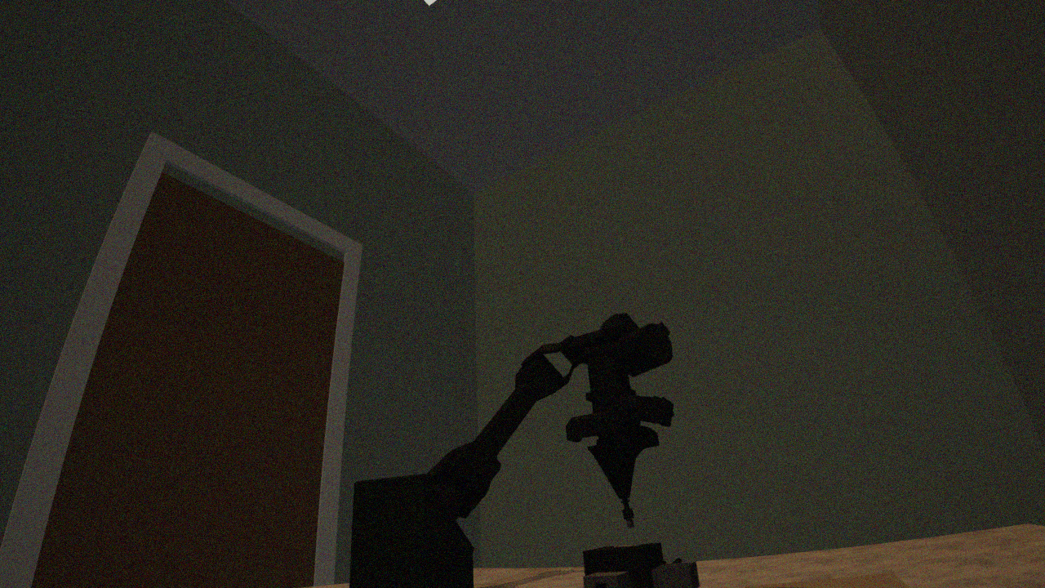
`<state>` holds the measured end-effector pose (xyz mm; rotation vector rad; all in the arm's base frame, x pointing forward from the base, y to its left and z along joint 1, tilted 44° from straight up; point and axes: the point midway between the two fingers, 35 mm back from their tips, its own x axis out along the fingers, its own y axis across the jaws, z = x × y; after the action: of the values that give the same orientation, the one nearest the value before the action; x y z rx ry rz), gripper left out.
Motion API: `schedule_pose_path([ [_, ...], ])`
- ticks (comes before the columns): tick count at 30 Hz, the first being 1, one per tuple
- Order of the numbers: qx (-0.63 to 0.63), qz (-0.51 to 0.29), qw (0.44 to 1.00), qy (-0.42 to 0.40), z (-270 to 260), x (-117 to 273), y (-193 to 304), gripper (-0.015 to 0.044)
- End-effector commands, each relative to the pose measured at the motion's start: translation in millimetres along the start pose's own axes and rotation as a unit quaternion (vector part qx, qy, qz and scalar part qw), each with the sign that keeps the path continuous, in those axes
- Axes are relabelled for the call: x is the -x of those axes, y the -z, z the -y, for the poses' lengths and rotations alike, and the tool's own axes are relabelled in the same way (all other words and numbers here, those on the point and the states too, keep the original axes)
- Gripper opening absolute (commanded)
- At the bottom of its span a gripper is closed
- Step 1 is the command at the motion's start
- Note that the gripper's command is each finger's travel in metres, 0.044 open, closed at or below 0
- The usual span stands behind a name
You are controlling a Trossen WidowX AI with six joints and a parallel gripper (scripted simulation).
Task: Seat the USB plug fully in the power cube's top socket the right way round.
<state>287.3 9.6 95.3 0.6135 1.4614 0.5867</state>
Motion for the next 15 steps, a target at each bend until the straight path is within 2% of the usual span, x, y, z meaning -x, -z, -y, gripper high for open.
schedule_pose_path([
  [1,0.056,0.000,0.998,0.000,0.1,-0.2,0.1,0.0000],
  [15,0.237,0.000,0.972,0.000,0.1,-0.2,0.1,0.0000],
])
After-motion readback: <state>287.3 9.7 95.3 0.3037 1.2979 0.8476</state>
